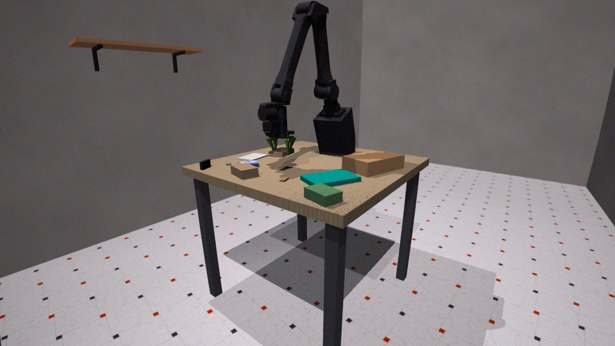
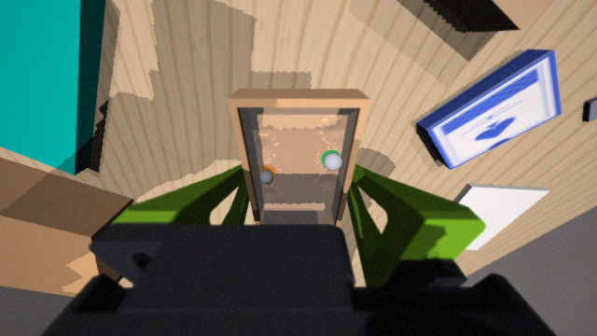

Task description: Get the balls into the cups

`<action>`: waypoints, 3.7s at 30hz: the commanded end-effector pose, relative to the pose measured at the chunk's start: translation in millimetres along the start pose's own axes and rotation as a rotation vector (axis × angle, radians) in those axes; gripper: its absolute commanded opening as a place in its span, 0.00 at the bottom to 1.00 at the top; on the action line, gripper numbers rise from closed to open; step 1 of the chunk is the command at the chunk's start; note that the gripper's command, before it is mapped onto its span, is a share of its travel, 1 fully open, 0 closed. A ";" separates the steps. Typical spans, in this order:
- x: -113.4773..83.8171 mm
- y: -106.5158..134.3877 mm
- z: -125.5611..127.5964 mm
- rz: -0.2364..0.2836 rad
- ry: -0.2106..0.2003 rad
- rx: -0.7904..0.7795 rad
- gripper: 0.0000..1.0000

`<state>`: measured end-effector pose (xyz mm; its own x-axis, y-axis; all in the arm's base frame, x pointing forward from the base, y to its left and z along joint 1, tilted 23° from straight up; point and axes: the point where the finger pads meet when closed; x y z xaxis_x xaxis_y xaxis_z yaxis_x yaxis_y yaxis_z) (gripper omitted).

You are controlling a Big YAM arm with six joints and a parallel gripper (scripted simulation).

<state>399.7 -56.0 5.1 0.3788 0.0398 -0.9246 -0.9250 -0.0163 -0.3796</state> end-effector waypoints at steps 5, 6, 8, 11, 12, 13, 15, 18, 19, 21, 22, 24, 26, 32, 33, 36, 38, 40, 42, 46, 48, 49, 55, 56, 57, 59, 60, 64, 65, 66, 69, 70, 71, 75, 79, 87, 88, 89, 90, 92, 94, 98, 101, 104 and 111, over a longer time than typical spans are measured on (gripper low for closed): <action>-11.5 -16.7 0.5 -0.048 0.027 0.000 0.69; -11.6 -16.7 0.8 -0.046 0.025 0.000 0.69; -11.7 -16.8 1.0 -0.046 0.023 -0.002 0.69; -11.7 -16.8 1.0 -0.046 0.022 -0.003 0.69; -11.7 -16.8 1.0 -0.046 0.022 -0.003 0.69; -11.7 -16.8 1.0 -0.046 0.022 -0.003 0.69; -11.7 -16.8 1.1 -0.047 0.022 -0.004 0.69; -11.6 -16.8 1.2 -0.047 0.021 -0.005 0.69; -11.6 -16.8 1.2 -0.047 0.021 -0.005 0.69; -11.6 -16.8 1.3 -0.047 0.020 -0.005 0.69; -11.6 -16.8 1.3 -0.047 0.020 -0.005 0.69; -11.6 -16.8 1.2 -0.047 0.020 -0.006 0.69; -11.6 -16.8 1.2 -0.047 0.020 -0.006 0.69; -11.6 -16.7 0.7 -0.048 0.019 -0.006 0.69; -11.6 -16.7 0.7 -0.048 0.020 -0.006 0.69; -11.6 -16.7 0.5 -0.048 0.019 -0.006 0.69; -11.6 -16.7 0.5 -0.048 0.020 -0.006 0.69; -11.6 -16.6 0.3 -0.048 0.020 -0.006 0.69; -11.6 -16.6 0.3 -0.048 0.020 -0.006 0.69; -11.6 -16.6 0.2 -0.048 0.020 -0.006 0.69; -11.6 -16.6 0.1 -0.048 0.020 -0.006 0.69; -11.6 -16.6 0.1 -0.048 0.020 -0.006 0.69; -11.6 -16.6 0.1 -0.048 0.020 -0.006 0.69; -11.6 -16.5 0.0 -0.049 0.020 -0.005 0.69; -11.6 -16.5 0.0 -0.049 0.020 -0.005 0.69; -11.6 -16.5 0.0 -0.049 0.020 -0.005 0.69; -11.6 -16.5 0.0 -0.049 0.020 -0.005 0.69; -11.6 -16.5 0.0 -0.049 0.020 -0.005 0.69; -11.6 -16.5 0.0 -0.049 0.020 -0.005 0.69; -11.6 -16.5 0.0 -0.049 0.020 -0.005 0.69; -11.5 -16.4 -0.2 -0.049 0.020 -0.005 0.69; -11.5 -16.4 -0.2 -0.049 0.020 -0.005 0.69; -11.5 -16.4 -0.2 -0.049 0.020 -0.005 0.69; -11.5 -16.4 -0.2 -0.049 0.020 -0.005 0.69; -11.5 -16.4 -0.2 -0.049 0.020 -0.005 0.69; -11.0 -19.0 -0.2 -0.056 0.021 -0.006 0.69; -9.2 -18.7 -0.2 -0.054 0.021 -0.006 0.69; -6.9 -17.9 -0.1 -0.049 0.020 -0.006 0.69; -4.1 -16.5 0.1 -0.042 0.019 -0.005 0.69; 1.3 -14.0 0.4 -0.028 0.016 -0.004 0.69; 2.1 -16.1 0.0 -0.032 0.018 -0.003 0.69; 3.2 -18.2 -0.4 -0.035 0.019 -0.002 0.69; 5.8 -19.3 -0.7 -0.037 0.020 0.000 0.69; 9.1 -20.5 -0.9 -0.039 0.020 0.000 0.69; 19.5 -19.7 -1.1 -0.037 0.021 0.000 0.69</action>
<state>405.3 -59.4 -13.2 0.3775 0.0224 -0.9257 -0.9259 -0.0089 -0.3778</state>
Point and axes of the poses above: the point where the finger pads meet when closed, its own x axis out along the fingers, its own z axis across the jaws, y = z × x, and after that the axes turned 6 degrees about x, right-handed
